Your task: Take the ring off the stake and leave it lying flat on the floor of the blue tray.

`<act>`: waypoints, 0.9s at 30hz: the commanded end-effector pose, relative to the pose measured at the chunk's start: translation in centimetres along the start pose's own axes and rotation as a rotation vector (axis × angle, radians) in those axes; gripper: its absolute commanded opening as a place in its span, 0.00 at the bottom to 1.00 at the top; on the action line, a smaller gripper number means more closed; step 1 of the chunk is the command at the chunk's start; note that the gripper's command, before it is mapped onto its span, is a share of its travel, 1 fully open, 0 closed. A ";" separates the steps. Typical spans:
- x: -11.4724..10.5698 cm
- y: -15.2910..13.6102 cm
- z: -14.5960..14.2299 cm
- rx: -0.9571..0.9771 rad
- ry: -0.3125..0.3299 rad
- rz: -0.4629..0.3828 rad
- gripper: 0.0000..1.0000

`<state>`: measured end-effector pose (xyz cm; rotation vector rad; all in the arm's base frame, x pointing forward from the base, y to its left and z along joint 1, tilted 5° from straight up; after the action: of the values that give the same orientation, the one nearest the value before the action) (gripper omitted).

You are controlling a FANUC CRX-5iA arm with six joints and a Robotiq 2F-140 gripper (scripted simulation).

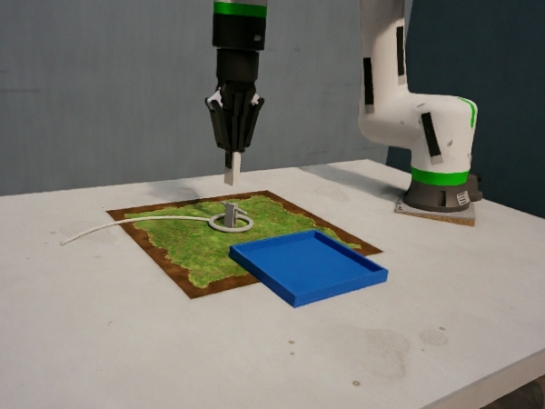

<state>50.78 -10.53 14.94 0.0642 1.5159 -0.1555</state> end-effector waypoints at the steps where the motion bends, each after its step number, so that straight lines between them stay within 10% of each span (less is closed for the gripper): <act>1: -0.1 0.0 0.1 0.000 -0.002 0.000 0.10; 27: -0.1 0.0 0.5 0.378 -0.002 0.000 0.10</act>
<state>51.03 -10.55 14.96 0.2362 1.4961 -0.3112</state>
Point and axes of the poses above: the point where the finger pads meet when closed, its own x axis out along the fingers, its own z axis across the jaws, y = z × x, the point moved 1 cm from there along -x, back along the fingers, and after that the axes turned 15 degrees about x, right-handed, at the moved point
